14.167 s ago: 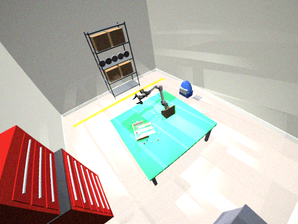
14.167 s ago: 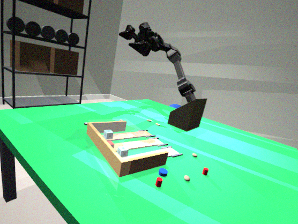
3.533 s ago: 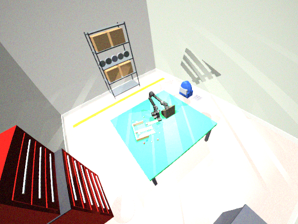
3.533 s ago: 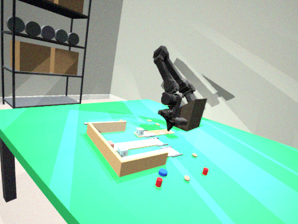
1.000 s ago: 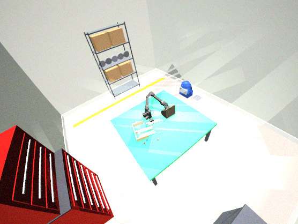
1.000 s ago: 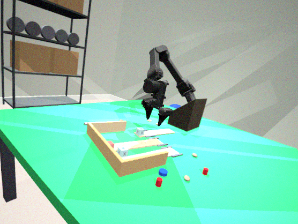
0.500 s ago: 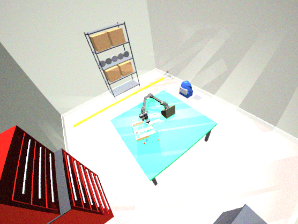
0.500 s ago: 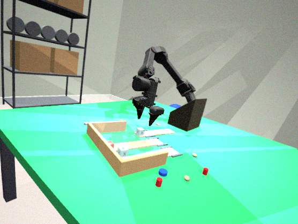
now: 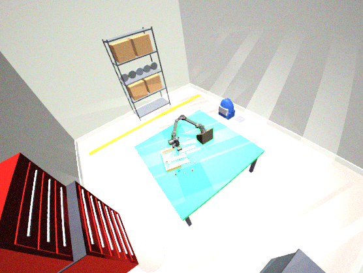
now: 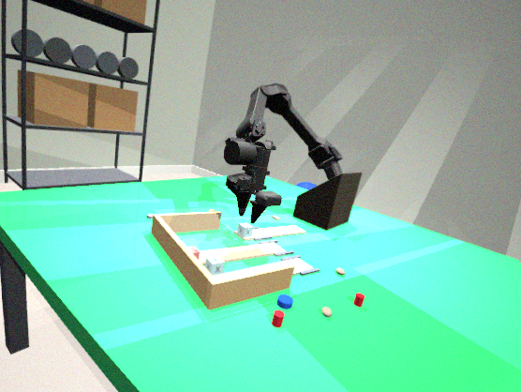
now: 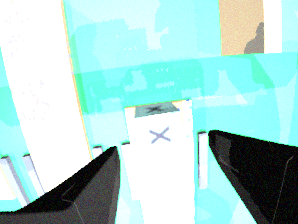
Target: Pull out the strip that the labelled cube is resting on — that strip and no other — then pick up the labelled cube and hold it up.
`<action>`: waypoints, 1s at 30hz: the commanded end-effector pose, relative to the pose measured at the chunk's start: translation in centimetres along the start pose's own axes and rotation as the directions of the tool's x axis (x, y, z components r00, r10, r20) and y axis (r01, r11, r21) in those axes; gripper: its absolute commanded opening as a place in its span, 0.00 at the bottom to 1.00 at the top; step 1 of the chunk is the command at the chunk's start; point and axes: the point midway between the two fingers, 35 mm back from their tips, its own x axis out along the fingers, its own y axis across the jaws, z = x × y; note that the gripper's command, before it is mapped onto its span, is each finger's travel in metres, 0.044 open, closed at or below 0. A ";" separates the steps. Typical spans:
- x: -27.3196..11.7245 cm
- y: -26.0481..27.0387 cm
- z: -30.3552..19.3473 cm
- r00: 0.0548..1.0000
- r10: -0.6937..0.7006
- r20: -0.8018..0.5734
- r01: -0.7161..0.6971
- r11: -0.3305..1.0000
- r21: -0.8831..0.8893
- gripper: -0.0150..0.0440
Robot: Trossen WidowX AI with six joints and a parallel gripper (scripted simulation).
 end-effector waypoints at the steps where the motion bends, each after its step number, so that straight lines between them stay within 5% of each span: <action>1: 0.9 0.0 -0.1 1.000 -0.003 -0.006 0.003 1.000 -0.007 0.68; 27: 4.3 0.0 -0.2 1.000 -0.005 -0.006 0.005 1.000 -0.007 0.68; 30: 4.0 -0.1 -0.1 1.000 -0.006 -0.003 0.006 1.000 -0.001 0.54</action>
